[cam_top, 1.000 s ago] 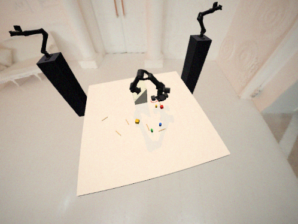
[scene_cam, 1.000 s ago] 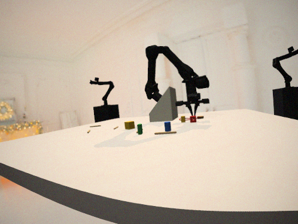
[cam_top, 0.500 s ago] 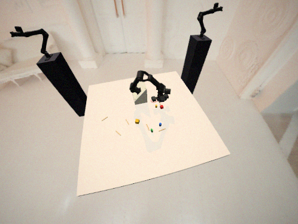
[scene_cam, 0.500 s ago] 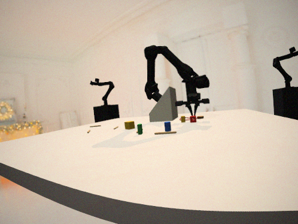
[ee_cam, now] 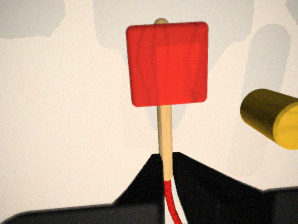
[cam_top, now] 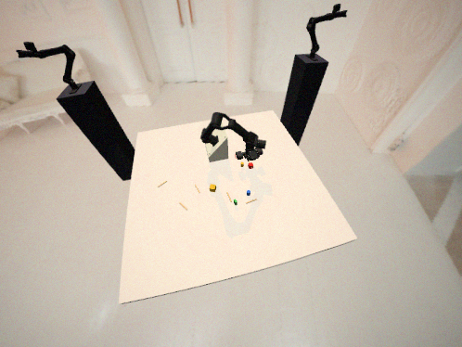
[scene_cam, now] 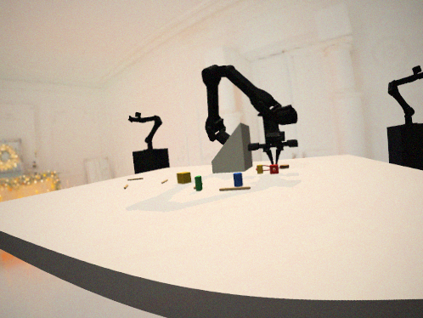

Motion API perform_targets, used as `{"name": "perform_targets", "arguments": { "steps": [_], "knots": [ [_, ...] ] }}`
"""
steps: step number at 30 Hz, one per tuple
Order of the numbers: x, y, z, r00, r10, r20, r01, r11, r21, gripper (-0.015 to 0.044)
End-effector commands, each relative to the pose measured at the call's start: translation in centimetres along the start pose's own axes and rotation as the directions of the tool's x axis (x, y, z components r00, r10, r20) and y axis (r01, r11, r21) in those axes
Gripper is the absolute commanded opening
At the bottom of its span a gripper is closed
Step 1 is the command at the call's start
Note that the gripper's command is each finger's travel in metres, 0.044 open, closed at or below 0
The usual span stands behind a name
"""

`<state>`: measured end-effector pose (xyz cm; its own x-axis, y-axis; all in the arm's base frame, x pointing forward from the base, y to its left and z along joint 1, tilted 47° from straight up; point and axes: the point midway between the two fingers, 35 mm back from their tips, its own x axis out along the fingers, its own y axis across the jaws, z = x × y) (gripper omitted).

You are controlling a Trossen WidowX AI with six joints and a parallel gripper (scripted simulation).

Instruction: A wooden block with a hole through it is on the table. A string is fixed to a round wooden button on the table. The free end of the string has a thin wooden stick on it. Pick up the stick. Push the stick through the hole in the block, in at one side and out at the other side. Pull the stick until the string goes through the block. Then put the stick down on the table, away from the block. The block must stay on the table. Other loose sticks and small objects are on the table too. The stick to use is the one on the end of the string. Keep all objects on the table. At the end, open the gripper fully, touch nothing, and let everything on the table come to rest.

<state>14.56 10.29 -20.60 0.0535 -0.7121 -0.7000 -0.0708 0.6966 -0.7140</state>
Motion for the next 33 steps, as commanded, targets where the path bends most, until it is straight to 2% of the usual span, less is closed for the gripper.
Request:
{"name": "perform_targets", "arguments": {
  "steps": [1,14,19,22,28,33],
  "knots": [
    [0.0,0.0,0.7,1.000,-0.002,0.003,0.002,1.000,-0.005,0.0000],
    [0.0,-0.1,2.4,1.000,-0.002,0.003,0.002,1.000,-0.004,0.0000],
    [0.0,0.0,2.1,1.000,0.000,0.001,0.000,1.000,0.003,0.0120],
    [-0.2,0.0,2.2,1.000,0.000,0.001,0.000,1.000,0.002,0.0120],
    [-7.8,0.1,2.1,1.000,0.004,0.001,-0.004,1.000,0.000,0.0120],
    [-8.1,0.1,2.0,1.000,0.004,0.001,-0.004,1.000,0.000,0.0120]
  ]
}}
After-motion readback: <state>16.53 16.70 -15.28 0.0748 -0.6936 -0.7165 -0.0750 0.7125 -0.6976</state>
